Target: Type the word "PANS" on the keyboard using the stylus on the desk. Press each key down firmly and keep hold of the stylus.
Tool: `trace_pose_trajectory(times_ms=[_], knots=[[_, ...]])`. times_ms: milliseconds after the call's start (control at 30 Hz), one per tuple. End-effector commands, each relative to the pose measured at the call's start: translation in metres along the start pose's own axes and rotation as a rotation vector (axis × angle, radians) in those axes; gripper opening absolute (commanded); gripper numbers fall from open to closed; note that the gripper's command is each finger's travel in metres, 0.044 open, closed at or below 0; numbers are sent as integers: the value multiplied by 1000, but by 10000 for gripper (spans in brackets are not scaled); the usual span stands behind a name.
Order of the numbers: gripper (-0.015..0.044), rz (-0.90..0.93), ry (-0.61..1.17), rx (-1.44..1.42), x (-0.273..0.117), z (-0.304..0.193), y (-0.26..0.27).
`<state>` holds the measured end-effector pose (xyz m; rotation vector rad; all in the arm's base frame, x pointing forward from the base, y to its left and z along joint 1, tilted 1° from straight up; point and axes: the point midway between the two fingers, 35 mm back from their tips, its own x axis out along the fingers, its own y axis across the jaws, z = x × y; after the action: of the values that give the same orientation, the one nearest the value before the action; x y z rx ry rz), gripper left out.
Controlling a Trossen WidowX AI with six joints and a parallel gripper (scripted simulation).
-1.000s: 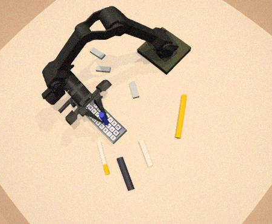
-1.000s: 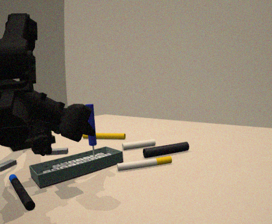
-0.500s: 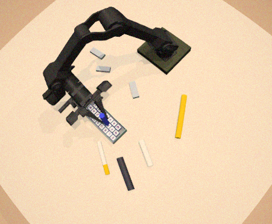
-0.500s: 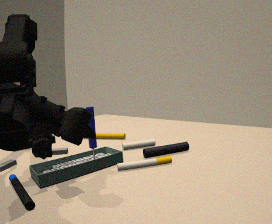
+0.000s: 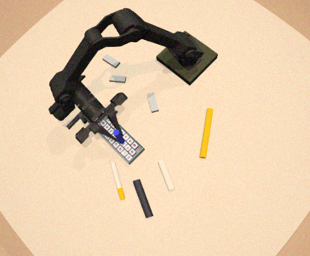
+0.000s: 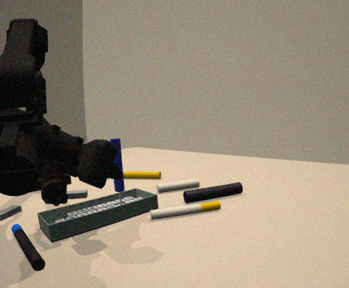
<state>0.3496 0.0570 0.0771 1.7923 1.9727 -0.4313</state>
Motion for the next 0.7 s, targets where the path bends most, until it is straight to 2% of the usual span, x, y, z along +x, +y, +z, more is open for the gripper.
trace_pose_trajectory(times_ms=[0, 167, 367, 633, 667], knots=[[81, 1, 2, 6, -4, -7, 1], [81, 1, 2, 6, -18, -32, 1], [85, 5, -3, -8, -18, -31, 1], [31, 5, -3, -8, -18, -31, 1], [5, 5, -3, -8, -18, -31, 1]])
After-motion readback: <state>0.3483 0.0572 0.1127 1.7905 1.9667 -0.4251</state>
